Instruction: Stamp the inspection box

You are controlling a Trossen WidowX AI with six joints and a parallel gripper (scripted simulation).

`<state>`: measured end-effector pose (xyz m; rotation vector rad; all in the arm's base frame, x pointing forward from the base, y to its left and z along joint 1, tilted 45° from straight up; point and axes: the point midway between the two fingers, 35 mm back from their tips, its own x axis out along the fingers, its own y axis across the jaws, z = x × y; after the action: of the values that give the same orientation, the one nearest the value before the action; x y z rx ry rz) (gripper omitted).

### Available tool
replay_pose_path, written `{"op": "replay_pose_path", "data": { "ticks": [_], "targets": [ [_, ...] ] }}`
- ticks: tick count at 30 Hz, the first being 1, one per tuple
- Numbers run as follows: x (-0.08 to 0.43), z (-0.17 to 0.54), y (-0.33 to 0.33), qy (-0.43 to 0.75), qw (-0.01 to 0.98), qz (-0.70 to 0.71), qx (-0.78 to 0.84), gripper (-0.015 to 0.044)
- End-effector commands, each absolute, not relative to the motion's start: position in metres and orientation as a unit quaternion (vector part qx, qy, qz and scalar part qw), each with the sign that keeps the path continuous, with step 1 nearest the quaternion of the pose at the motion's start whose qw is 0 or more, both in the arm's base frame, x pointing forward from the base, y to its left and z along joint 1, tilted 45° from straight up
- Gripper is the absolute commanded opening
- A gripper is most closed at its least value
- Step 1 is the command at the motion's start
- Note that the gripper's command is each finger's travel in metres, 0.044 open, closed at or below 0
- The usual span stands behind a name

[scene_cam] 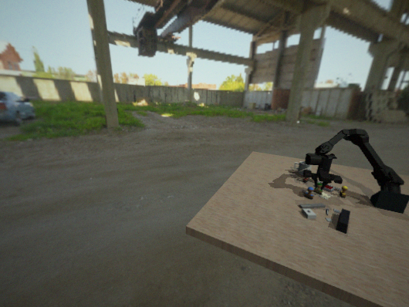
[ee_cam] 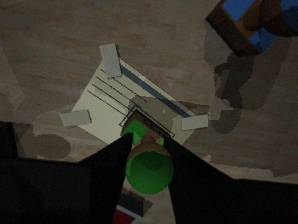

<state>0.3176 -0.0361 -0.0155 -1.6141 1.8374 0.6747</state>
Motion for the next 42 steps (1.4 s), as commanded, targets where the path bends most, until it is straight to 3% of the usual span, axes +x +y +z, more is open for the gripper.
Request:
{"op": "replay_pose_path", "data": {
  "ticks": [1,42],
  "targets": [
    [0.318,-0.0162,-0.0376,0.691,0.296,0.253,-0.608,0.0],
    [0.3185,-0.0126,-0.034,0.691,0.296,0.253,-0.608,0.0]
  ]
}}
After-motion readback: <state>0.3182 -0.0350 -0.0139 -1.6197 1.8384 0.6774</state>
